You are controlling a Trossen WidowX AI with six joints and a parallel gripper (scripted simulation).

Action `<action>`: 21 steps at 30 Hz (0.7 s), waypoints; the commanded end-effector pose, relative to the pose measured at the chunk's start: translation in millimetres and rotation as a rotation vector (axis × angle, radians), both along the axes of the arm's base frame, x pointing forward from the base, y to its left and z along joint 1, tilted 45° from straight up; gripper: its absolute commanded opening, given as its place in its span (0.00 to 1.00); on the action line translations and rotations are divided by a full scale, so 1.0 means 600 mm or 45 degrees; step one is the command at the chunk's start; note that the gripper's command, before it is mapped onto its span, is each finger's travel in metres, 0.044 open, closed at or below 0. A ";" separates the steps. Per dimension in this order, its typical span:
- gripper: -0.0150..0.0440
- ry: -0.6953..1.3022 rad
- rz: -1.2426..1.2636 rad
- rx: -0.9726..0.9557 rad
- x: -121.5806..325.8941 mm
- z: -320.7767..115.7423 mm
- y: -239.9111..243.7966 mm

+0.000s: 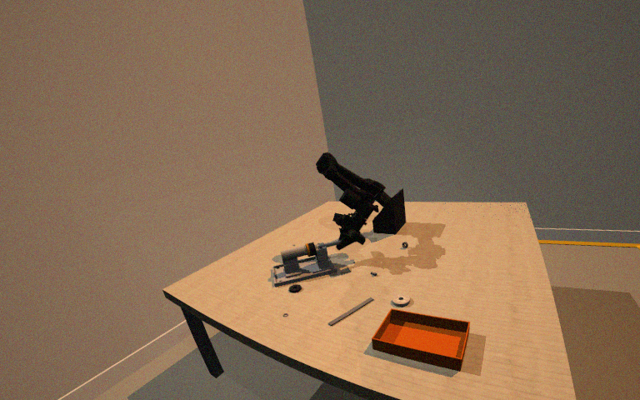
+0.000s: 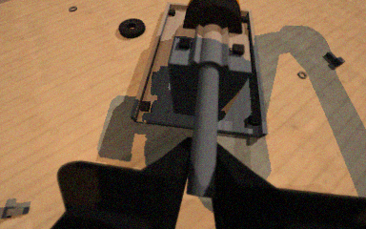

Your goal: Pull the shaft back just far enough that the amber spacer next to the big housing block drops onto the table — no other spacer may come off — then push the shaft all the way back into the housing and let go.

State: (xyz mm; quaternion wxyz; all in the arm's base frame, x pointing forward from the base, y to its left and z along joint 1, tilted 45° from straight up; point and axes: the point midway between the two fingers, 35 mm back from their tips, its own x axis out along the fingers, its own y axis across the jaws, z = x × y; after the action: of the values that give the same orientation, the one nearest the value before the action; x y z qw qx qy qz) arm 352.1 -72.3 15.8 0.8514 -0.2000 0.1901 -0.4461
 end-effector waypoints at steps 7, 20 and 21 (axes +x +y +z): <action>0.25 -0.006 -0.003 0.002 -0.002 -0.001 0.001; 0.25 -0.005 -0.003 0.002 -0.004 -0.002 0.002; 0.25 -0.005 -0.003 0.002 -0.004 -0.002 0.002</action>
State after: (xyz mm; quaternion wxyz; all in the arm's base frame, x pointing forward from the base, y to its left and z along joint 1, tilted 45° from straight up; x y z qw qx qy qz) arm 350.4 -71.2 14.6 0.8514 -0.2000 0.1901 -0.4461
